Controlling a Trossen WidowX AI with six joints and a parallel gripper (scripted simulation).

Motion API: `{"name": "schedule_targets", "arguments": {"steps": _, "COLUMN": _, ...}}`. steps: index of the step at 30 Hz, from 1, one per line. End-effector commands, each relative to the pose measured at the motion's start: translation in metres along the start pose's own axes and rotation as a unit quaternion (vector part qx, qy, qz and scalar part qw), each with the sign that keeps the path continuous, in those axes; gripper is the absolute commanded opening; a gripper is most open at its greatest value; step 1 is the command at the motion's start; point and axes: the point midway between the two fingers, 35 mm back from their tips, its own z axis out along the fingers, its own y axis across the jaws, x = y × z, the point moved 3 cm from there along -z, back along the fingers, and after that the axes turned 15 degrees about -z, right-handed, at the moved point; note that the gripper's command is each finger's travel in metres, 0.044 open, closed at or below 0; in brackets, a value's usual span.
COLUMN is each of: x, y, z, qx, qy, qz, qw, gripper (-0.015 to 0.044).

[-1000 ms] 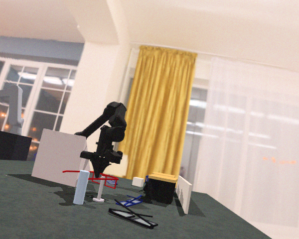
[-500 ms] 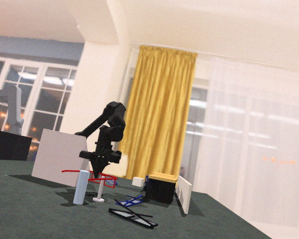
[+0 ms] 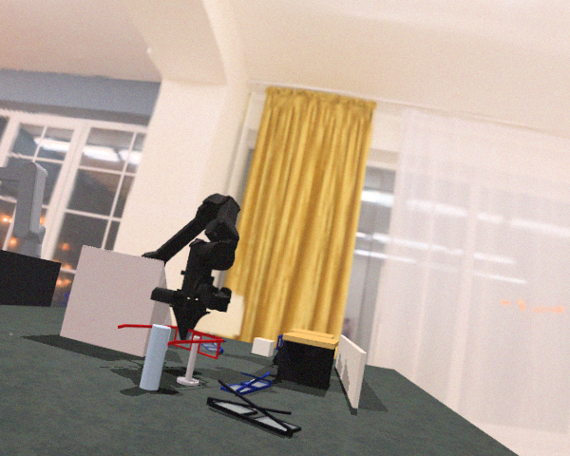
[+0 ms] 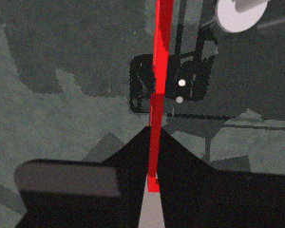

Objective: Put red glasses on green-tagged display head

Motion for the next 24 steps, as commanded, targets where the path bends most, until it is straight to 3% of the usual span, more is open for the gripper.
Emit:
{"name": "schedule_targets", "arguments": {"steps": 1, "x": 0.0, "y": 0.0, "z": 0.0, "qx": -0.001, "qy": 0.0, "qz": -0.001, "qw": 1.0, "gripper": 0.0}}
{"name": "schedule_targets", "arguments": {"steps": 14, "x": -0.006, "y": -0.001, "z": -0.003, "qx": 0.0, "qy": 0.0, "qz": -0.001, "qw": 1.0, "gripper": 0.0}}
{"name": "schedule_targets", "arguments": {"steps": 24, "x": -0.012, "y": -0.003, "z": -0.056, "qx": 0.001, "qy": 0.0, "qz": -0.001, "qw": 1.0, "gripper": 0.0}}
